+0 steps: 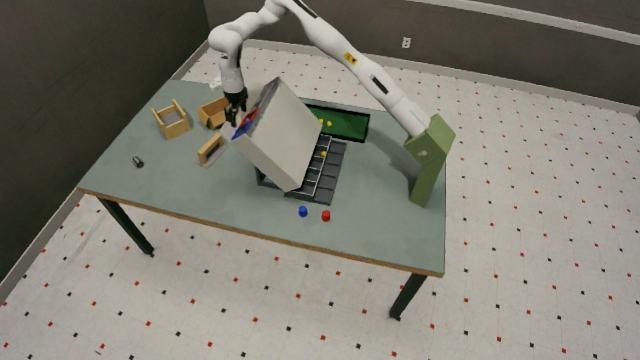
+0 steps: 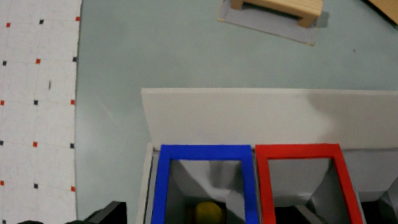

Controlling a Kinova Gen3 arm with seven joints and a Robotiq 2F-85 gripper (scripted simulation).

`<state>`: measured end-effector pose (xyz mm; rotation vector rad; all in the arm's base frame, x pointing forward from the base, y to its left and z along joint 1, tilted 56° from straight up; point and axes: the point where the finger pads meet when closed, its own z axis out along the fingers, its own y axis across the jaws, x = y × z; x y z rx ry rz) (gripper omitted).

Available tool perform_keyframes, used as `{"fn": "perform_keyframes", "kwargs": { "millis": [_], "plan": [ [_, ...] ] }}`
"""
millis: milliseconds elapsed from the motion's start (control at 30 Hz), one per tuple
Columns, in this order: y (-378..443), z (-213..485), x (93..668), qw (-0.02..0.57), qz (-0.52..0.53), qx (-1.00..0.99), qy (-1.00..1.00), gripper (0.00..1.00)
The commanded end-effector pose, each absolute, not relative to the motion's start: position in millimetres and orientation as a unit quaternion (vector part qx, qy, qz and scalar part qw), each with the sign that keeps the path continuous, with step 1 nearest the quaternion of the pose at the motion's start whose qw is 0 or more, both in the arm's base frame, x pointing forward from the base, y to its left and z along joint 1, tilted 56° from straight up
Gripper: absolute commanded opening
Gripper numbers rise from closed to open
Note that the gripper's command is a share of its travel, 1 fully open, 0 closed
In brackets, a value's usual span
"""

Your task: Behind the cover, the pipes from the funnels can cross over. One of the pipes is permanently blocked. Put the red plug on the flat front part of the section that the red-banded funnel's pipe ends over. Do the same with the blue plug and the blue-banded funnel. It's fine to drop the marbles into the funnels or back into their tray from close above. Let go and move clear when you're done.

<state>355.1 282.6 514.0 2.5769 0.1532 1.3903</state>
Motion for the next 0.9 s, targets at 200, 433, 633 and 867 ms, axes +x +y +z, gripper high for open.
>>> {"fn": "perform_keyframes", "kwargs": {
  "millis": [200, 433, 633, 867],
  "plan": [
    [263.6, 436.5, 296.6, 0.104, 0.472, 0.874, 0.052, 1.00],
    [253.5, 396.1, 267.5, 0.104, 0.472, 0.874, 0.052, 1.00],
    [249.4, 381.0, 257.1, 0.107, 0.464, 0.878, 0.055, 1.00],
    [249.4, 381.0, 257.1, 0.107, 0.464, 0.878, 0.055, 1.00]
  ]
}}
